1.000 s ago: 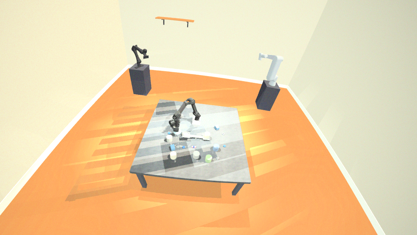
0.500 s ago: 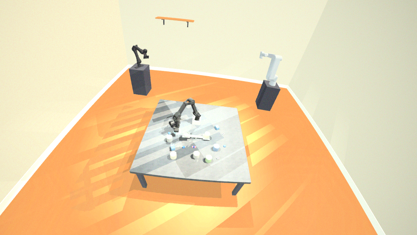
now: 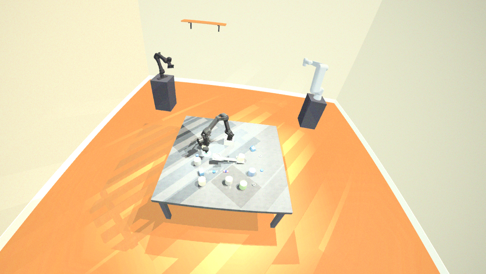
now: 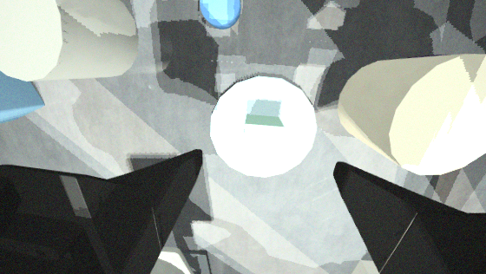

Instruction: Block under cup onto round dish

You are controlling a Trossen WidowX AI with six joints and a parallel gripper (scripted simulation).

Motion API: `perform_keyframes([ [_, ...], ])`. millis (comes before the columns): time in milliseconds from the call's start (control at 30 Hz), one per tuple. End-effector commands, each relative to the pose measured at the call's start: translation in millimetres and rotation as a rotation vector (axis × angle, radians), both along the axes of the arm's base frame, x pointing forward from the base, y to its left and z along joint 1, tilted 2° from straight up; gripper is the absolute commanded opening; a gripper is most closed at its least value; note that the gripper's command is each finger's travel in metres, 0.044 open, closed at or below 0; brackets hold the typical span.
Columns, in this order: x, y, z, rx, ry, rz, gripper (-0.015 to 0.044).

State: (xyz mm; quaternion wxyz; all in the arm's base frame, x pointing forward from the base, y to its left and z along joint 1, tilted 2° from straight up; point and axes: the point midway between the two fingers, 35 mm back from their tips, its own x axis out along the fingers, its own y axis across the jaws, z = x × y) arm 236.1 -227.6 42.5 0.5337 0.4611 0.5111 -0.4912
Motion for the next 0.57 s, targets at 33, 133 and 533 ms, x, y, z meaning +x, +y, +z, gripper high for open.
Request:
perform_keyframes([
  [33, 1.5, -0.2, 15.5, -0.007, -0.01, 0.0, 0.044],
  [133, 1.3, 0.8, 32.3, -0.009, -0.012, 0.0, 0.044],
  [533, -0.9, 4.0, 61.0, -0.013, -0.014, 0.001, 0.044],
])
